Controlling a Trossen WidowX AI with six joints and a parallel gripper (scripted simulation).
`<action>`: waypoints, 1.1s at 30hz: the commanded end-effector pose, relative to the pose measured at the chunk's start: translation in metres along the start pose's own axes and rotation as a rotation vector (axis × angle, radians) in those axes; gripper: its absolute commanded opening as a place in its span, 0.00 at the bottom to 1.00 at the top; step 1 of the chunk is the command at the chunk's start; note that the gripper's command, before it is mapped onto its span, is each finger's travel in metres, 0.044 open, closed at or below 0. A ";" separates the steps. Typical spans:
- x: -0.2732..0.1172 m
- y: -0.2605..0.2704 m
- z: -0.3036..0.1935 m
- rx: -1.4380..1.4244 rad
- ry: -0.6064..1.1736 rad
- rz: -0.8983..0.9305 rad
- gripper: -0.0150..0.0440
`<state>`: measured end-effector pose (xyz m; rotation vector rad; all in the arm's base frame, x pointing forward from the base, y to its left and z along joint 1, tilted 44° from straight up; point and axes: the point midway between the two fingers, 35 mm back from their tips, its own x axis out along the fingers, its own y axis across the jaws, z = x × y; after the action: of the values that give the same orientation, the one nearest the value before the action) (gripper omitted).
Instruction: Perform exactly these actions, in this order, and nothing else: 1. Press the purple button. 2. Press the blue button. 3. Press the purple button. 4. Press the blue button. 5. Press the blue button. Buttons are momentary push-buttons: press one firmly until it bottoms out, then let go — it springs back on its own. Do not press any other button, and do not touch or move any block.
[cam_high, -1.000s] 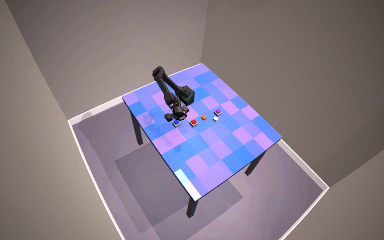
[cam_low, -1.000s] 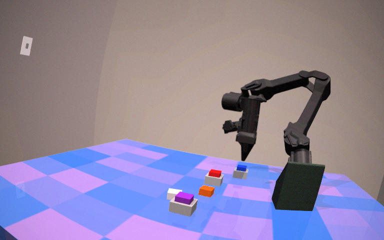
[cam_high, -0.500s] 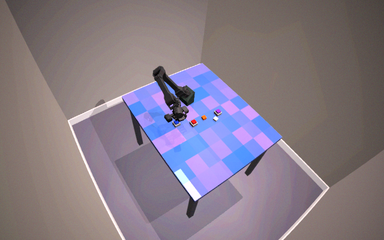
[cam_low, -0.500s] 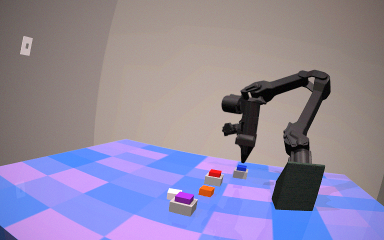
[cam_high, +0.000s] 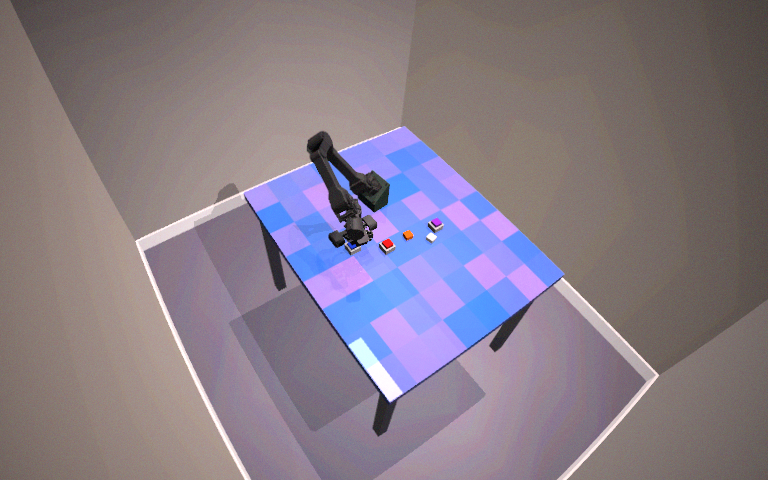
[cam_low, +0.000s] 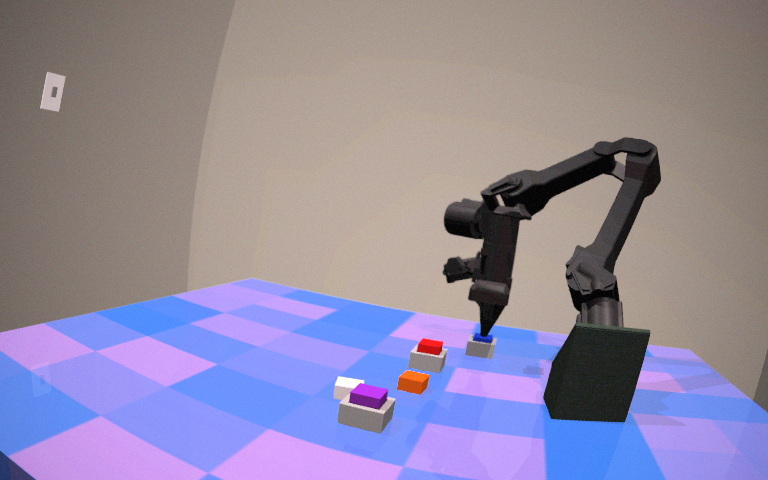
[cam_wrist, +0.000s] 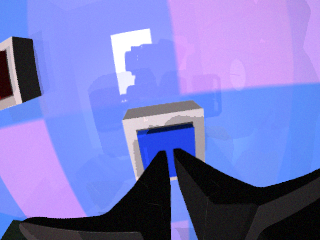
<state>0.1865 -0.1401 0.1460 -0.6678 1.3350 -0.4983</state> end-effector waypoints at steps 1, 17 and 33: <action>0.002 0.000 0.000 -0.005 -0.001 0.002 0.29; -0.024 0.001 0.001 -0.003 0.000 0.005 0.29; -0.053 0.082 0.088 -0.017 -0.033 0.130 0.73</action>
<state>0.2325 -0.0740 0.1529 -0.6217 1.3313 -0.4173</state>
